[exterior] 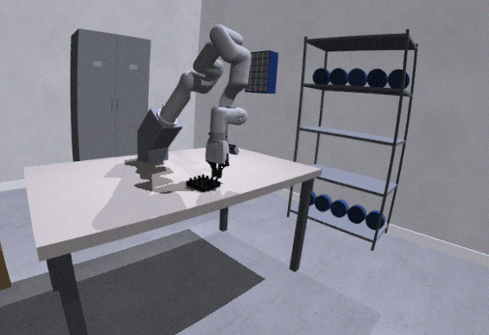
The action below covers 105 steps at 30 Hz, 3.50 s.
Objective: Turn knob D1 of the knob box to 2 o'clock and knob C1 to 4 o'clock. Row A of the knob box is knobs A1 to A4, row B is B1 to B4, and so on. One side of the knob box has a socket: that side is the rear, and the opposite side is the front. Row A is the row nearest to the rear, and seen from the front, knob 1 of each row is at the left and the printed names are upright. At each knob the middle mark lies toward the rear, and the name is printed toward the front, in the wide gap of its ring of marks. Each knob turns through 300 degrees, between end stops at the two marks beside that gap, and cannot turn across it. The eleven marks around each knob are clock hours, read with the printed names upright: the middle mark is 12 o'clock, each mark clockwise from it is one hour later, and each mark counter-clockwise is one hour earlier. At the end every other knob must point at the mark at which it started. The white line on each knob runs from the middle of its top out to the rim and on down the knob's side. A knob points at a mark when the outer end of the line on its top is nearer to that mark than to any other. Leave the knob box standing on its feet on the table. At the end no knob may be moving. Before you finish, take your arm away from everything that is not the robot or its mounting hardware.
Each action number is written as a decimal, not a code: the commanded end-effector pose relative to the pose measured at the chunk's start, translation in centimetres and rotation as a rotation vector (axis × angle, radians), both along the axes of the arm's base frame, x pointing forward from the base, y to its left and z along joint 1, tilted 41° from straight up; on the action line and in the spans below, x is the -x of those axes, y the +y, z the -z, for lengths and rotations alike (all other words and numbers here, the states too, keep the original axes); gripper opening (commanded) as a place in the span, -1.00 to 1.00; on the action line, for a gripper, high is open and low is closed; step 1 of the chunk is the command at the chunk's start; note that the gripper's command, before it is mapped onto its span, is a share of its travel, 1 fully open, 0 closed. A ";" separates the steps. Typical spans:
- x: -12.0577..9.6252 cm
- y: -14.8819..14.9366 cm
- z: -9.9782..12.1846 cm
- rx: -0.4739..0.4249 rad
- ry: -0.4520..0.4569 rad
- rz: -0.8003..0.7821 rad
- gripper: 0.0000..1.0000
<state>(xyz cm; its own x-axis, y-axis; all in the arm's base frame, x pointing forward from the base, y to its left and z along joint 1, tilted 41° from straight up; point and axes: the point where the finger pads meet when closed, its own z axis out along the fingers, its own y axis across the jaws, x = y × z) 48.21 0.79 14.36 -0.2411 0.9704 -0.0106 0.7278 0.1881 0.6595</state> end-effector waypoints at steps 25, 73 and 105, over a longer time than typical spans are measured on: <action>0.0 0.0 -0.1 0.000 -0.003 0.001 -0.61; -0.8 0.1 0.8 0.000 -0.003 0.001 -0.61; -0.8 0.1 0.8 0.000 -0.003 0.001 -0.84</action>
